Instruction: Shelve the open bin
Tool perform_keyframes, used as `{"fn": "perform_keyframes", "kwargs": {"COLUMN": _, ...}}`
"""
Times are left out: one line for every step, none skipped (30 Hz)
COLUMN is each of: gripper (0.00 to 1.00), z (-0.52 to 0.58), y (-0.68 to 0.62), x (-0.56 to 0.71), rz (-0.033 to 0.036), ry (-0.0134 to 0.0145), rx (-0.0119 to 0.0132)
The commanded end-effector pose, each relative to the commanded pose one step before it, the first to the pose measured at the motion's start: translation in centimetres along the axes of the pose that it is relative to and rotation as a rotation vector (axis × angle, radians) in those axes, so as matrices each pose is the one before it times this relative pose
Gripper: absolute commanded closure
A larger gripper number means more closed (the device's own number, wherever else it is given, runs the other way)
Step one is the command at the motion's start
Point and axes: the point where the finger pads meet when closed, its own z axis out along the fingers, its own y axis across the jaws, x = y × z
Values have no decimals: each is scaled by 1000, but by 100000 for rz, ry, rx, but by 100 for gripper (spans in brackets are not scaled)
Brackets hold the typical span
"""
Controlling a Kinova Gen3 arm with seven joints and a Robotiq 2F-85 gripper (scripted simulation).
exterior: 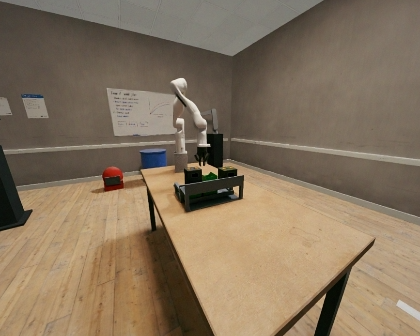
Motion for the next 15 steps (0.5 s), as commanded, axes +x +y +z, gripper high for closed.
{"fn": "perform_keyframes", "kwargs": {"gripper": 65, "z": -160, "y": 137, "x": 146, "rz": 252, "ry": 389, "rx": -90}}
{"fn": "perform_keyframes", "kwargs": {"gripper": 65, "z": 0, "y": 0, "x": 0, "rz": 0, "ry": 0, "rx": 0}}
{"fn": "perform_keyframes", "kwargs": {"gripper": 65, "z": 0, "y": 0, "x": 0, "rz": 0, "ry": 0, "rx": 0}}
{"fn": "perform_keyframes", "kwargs": {"gripper": 65, "z": 0, "y": 0, "x": 0, "rz": 0, "ry": 0, "rx": 0}}
{"fn": "perform_keyframes", "kwargs": {"gripper": 65, "z": -235, "y": -19, "x": -15, "rz": -50, "ry": -53, "rx": 4}}
{"fn": "perform_keyframes", "kwargs": {"gripper": 65, "z": -264, "y": 9, "x": 9, "rz": 12, "ry": 13, "rx": -2}}
{"fn": "perform_keyframes", "kwargs": {"gripper": 65, "z": -264, "y": 9, "x": 9, "rz": 12, "ry": 13, "rx": -2}}
{"fn": "perform_keyframes", "kwargs": {"gripper": 65, "z": -264, "y": 9, "x": 9, "rz": 12, "ry": 13, "rx": -2}}
{"fn": "perform_keyframes", "kwargs": {"gripper": 65, "z": -264, "y": 9, "x": 9, "rz": 12, "ry": 13, "rx": -2}}
{"fn": "perform_keyframes", "kwargs": {"gripper": 65, "z": 0, "y": 0, "x": 0, "rz": 0, "ry": 0, "rx": 0}}
{"fn": "perform_keyframes", "kwargs": {"gripper": 65, "z": 0, "y": 0, "x": 0, "rz": 0, "ry": 0, "rx": 0}}
{"fn": "perform_keyframes", "kwargs": {"gripper": 65, "z": 0, "y": 0, "x": 0, "rz": 0, "ry": 0, "rx": 0}}
{"fn": "perform_keyframes", "kwargs": {"gripper": 65, "z": 0, "y": 0, "x": 0, "rz": 0, "ry": 0, "rx": 0}}
{"fn": "perform_keyframes", "kwargs": {"gripper": 65, "z": 0, "y": 0, "x": 0, "rz": 0, "ry": 0, "rx": 0}}
{"fn": "perform_keyframes", "kwargs": {"gripper": 65, "z": 0, "y": 0, "x": 0, "rz": 0, "ry": 0, "rx": 0}}
